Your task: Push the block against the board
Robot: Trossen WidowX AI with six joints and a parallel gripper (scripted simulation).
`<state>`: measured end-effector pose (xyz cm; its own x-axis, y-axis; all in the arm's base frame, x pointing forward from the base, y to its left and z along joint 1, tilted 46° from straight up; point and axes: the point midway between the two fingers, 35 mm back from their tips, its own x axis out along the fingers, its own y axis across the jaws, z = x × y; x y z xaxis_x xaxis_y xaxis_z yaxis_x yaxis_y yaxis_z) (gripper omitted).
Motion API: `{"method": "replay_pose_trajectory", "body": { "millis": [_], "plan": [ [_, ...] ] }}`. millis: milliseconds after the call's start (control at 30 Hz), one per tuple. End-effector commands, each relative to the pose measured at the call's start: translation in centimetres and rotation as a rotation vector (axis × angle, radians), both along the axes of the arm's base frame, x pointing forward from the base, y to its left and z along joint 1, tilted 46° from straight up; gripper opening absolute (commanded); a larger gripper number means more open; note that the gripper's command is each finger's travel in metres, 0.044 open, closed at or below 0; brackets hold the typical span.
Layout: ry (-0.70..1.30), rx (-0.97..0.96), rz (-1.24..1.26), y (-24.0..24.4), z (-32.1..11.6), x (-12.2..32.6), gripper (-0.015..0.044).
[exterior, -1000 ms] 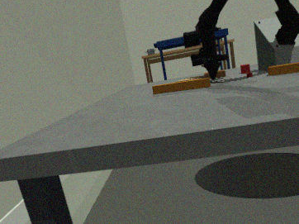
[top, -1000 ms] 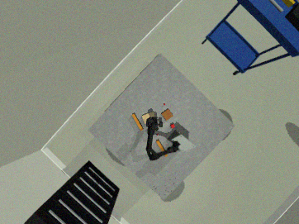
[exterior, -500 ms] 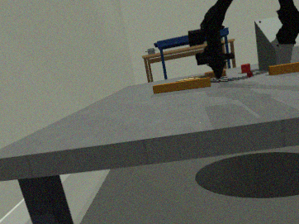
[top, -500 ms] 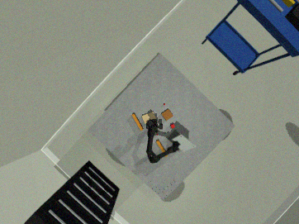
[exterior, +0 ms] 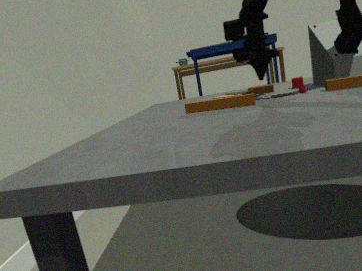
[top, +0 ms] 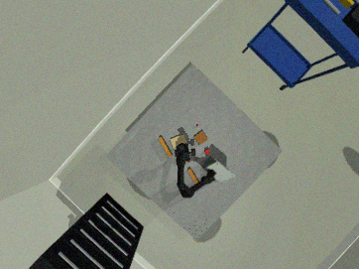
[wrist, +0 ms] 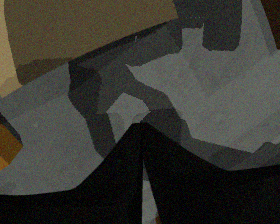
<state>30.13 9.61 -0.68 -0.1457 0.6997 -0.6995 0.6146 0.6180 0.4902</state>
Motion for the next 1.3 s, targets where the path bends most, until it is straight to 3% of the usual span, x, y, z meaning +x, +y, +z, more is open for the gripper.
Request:
{"method": "replay_pose_trajectory", "body": {
  "millis": [0,1267],
  "plan": [
    [-0.076,0.011,0.078,0.3,0.3,0.8,0.0],
    [-0.99,0.196,0.999,5.6,4.1,8.3,0.0]
  ]
}}
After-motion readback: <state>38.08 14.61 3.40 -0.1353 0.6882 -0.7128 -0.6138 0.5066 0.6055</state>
